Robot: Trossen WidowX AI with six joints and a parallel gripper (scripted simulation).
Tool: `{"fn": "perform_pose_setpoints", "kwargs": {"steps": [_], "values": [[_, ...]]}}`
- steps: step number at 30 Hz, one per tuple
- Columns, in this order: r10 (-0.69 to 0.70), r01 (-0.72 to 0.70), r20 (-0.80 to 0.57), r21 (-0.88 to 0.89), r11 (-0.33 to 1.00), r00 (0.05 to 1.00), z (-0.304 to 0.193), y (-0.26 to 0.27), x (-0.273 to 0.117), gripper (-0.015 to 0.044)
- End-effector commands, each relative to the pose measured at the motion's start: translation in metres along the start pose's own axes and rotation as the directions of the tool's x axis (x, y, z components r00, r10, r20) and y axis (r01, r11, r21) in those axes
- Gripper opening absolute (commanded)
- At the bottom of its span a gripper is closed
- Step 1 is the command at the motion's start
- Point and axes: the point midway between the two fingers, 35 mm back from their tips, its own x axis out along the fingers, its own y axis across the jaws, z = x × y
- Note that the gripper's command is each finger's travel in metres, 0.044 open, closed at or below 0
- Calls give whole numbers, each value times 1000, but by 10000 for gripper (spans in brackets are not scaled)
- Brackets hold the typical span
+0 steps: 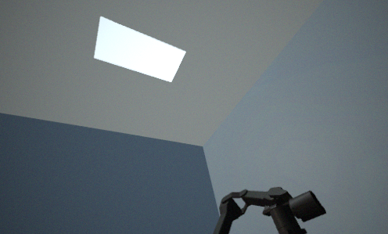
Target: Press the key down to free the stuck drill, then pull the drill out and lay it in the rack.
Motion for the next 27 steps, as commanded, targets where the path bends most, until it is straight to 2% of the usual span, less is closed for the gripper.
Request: {"fn": "perform_pose_setpoints", "kwargs": {"steps": [1,7,15,22,27], "values": [[-6,7,3,-172,985,1000,27,18,16,440],[15,28,82,-498,867,997,85,72,43,440],[126,138,277,-762,633,953,154,172,49,440],[236,222,399,-812,539,886,179,238,37,440],[401,317,492,-847,428,773,191,315,10,440]]}}
